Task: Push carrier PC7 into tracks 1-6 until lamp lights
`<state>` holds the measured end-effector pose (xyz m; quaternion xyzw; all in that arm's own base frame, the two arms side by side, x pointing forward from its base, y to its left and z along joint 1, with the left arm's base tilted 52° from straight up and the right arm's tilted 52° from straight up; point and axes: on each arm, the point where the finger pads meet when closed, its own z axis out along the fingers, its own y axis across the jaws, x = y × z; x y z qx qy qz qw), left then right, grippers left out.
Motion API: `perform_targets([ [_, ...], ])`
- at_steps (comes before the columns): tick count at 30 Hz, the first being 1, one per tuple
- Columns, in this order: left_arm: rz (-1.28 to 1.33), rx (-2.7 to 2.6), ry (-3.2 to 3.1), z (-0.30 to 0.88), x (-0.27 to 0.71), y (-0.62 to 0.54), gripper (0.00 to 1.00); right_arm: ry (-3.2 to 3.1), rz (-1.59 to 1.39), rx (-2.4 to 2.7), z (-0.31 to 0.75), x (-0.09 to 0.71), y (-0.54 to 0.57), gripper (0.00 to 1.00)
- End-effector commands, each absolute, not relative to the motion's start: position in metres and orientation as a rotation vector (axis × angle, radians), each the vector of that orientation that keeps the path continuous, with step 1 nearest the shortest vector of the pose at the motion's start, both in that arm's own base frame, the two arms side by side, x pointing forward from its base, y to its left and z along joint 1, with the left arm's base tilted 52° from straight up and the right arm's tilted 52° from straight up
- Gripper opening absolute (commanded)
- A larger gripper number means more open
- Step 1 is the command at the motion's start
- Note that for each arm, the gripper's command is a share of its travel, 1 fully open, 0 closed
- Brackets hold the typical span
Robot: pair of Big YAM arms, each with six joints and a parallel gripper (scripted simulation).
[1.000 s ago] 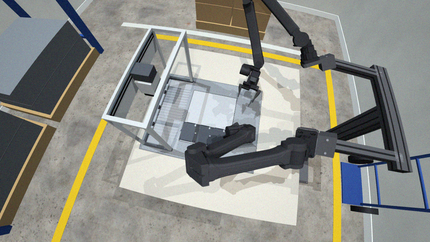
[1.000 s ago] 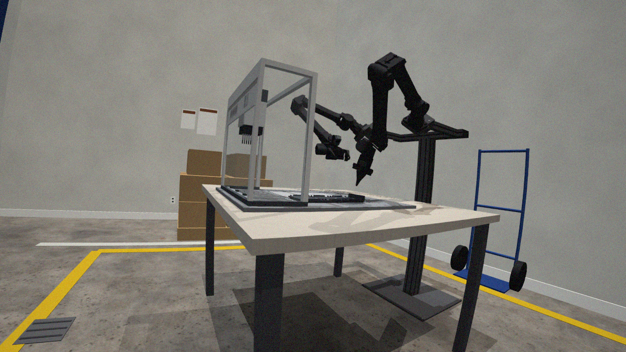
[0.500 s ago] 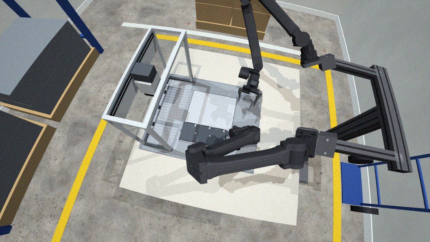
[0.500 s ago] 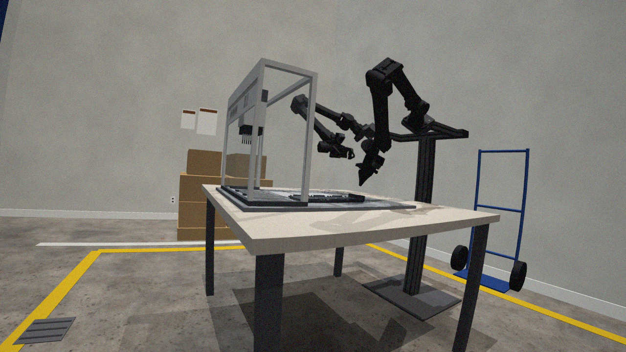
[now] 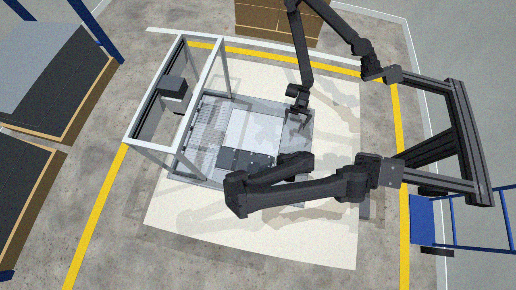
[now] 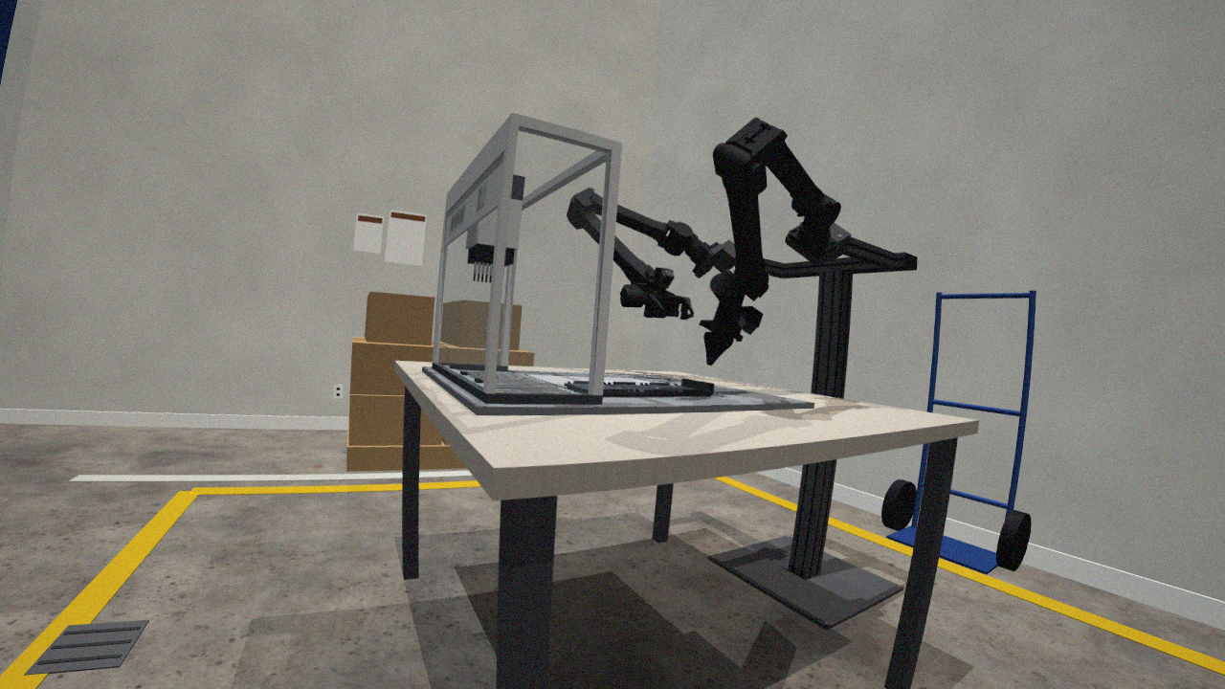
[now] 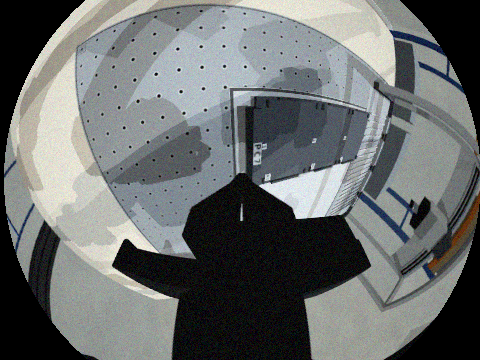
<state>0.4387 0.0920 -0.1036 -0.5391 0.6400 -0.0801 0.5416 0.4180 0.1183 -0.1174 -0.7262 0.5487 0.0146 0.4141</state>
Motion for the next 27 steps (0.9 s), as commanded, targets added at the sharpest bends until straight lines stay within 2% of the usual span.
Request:
perform_targets([
  [1, -0.179, -1.306, 1.523, -0.104, 0.411, 0.097, 0.0, 1.383, 0.054, -1.819, -0.122, 0.422, 0.114, 1.0],
  [27, -0.188, -1.296, 1.512, -0.142, 0.456, 0.133, 0.0, 1.401, 0.055, -1.801, -0.137, 0.44, 0.102, 1.0],
])
